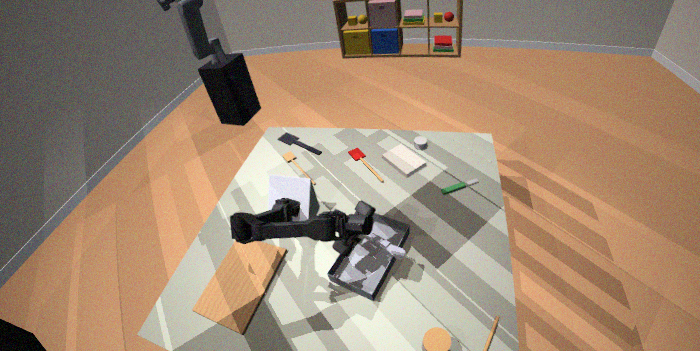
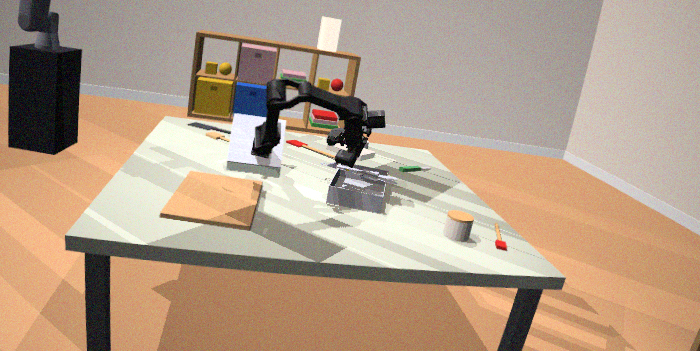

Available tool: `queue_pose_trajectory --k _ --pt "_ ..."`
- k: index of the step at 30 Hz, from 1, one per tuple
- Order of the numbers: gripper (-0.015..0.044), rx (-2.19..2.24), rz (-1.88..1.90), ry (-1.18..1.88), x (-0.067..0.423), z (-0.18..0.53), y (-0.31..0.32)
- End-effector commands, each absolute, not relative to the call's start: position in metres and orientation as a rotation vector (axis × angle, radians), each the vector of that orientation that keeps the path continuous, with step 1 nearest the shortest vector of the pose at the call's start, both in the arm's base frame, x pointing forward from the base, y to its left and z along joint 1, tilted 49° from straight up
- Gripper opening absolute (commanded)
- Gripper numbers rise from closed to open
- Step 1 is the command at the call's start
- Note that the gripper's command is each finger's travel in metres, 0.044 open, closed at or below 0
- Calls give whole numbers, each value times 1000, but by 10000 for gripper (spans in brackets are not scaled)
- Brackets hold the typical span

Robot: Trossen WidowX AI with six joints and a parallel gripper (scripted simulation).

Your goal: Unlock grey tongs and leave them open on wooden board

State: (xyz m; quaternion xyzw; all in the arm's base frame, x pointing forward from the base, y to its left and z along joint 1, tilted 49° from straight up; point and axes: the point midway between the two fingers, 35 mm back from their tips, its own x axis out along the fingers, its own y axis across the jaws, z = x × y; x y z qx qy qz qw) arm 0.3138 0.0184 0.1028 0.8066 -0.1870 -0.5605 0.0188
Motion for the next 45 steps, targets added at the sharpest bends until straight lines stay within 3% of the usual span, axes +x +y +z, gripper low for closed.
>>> queue_pose_trajectory --k 1,45 --pt "260 2496 -1749 -582 315 96 17" --pt "260 2497 -1747 -583 335 32 -6"
